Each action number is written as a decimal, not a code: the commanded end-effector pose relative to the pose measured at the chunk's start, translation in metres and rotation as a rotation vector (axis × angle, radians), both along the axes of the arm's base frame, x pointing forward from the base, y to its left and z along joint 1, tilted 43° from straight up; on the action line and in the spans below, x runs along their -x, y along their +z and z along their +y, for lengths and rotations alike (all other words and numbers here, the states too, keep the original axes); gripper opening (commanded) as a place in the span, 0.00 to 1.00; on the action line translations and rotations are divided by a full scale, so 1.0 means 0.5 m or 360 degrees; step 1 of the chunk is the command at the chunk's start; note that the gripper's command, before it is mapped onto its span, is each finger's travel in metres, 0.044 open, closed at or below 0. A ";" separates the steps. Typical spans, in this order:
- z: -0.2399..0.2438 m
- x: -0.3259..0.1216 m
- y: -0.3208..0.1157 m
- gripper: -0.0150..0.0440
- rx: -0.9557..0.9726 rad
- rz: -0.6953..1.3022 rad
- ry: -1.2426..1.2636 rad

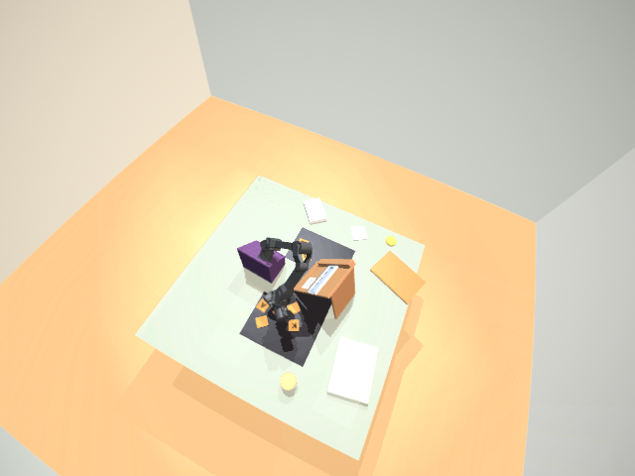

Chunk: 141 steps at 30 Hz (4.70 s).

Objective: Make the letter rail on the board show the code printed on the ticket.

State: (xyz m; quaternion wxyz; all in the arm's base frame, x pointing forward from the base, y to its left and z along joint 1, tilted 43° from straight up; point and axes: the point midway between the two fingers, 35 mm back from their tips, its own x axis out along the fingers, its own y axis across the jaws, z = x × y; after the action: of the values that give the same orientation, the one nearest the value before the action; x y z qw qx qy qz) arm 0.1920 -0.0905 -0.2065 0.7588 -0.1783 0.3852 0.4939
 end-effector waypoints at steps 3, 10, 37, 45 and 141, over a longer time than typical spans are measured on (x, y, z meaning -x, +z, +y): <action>-0.017 -0.018 0.014 0.25 0.0008 0.0052 -0.0278; -0.037 -0.039 0.031 0.25 -0.0014 0.0103 -0.0609; -0.106 -0.101 0.143 0.25 -0.0434 0.0178 -0.1761; -0.120 -0.112 0.187 0.25 -0.0655 0.0186 -0.2035; -0.084 -0.143 0.311 0.25 -0.1074 0.0216 -0.2374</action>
State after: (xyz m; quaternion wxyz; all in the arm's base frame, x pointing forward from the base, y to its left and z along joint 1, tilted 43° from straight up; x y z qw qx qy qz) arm 0.2632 -0.1330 -0.0528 0.8755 0.3926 0.2789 -0.0391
